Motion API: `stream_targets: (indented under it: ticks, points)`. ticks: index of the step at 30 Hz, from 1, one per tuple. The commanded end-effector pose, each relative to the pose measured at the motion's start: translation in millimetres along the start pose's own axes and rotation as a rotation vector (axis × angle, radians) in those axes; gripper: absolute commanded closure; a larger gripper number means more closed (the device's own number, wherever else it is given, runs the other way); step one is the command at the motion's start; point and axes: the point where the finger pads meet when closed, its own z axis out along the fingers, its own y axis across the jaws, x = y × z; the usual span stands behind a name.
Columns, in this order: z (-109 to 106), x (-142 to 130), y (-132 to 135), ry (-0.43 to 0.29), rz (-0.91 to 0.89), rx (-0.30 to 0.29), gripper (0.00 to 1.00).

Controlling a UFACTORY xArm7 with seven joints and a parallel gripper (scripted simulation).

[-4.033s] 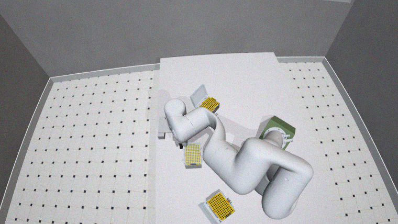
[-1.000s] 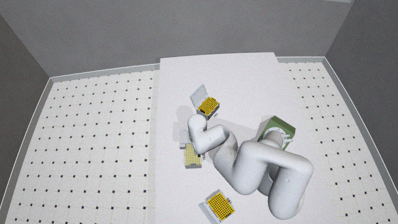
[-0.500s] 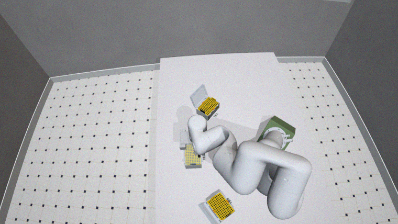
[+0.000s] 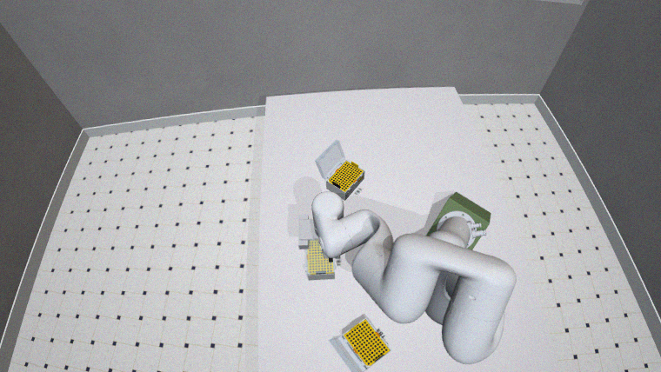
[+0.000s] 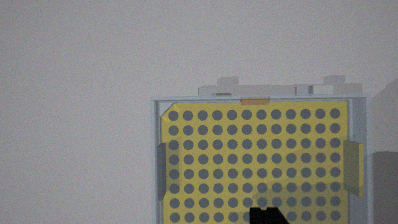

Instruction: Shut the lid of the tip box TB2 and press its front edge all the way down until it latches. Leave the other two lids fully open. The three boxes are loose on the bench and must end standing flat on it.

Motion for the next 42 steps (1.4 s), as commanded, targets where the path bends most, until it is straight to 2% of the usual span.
stream_targets:
  ticks: [1,36,42]
  points:
    - [0.4,0.9,0.3,0.003,0.0,-0.001,1.0]
    - [0.0,0.9,0.3,0.002,0.0,-0.001,1.0]
    - [-8.4,0.9,0.4,0.003,0.0,-0.001,1.0]
